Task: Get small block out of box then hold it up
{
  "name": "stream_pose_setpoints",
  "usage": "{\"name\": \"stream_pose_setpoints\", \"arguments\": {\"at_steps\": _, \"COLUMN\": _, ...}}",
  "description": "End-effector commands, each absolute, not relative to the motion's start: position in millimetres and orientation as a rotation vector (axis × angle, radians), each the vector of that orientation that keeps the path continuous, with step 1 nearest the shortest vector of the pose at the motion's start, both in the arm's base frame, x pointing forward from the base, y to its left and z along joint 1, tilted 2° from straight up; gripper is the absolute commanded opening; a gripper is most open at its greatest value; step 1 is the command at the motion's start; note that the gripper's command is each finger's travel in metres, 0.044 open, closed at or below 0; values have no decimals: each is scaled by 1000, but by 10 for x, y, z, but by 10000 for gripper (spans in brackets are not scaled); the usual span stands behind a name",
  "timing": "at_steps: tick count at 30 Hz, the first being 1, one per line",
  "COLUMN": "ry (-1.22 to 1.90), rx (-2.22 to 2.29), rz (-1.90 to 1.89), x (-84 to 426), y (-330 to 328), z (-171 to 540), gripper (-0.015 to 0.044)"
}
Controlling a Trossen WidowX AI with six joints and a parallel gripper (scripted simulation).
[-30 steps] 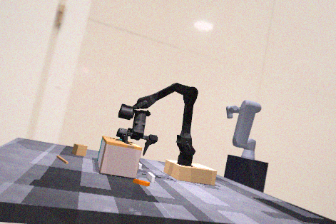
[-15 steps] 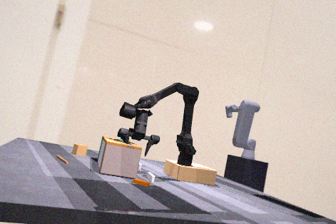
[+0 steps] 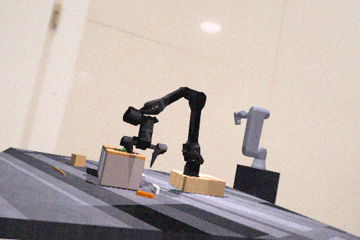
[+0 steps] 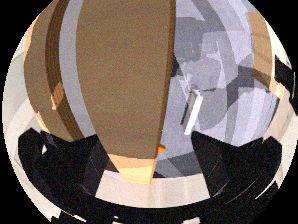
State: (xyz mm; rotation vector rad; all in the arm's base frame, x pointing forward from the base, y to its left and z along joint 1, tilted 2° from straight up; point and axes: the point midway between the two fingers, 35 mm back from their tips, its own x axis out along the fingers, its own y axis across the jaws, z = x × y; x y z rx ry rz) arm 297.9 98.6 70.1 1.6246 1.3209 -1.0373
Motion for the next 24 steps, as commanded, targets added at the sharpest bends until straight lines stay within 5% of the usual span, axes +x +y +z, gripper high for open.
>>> {"name": "stream_pose_setpoints", "arguments": {"at_steps": 1, "ry": 1319, "rx": 1623, "rz": -1053, "x": 2990, "y": 1016, "z": 695, "gripper": 400}}
{"name": "stream_pose_setpoints", "arguments": {"at_steps": 13, "ry": 1313, "rx": 1632, "rz": -1033, "x": 2980, "y": 988, "z": 1264, "gripper": 400}}
{"name": "stream_pose_setpoints", "arguments": {"at_steps": 17, "ry": 1361, "rx": 1407, "rz": -830, "x": 2959, "y": 1026, "z": 1264, "gripper": 295}}
{"name": "stream_pose_setpoints", "arguments": {"at_steps": 24, "ry": 1397, "rx": 835, "rz": -338, "x": 2906, "y": 1186, "z": 1310, "gripper": 285}}
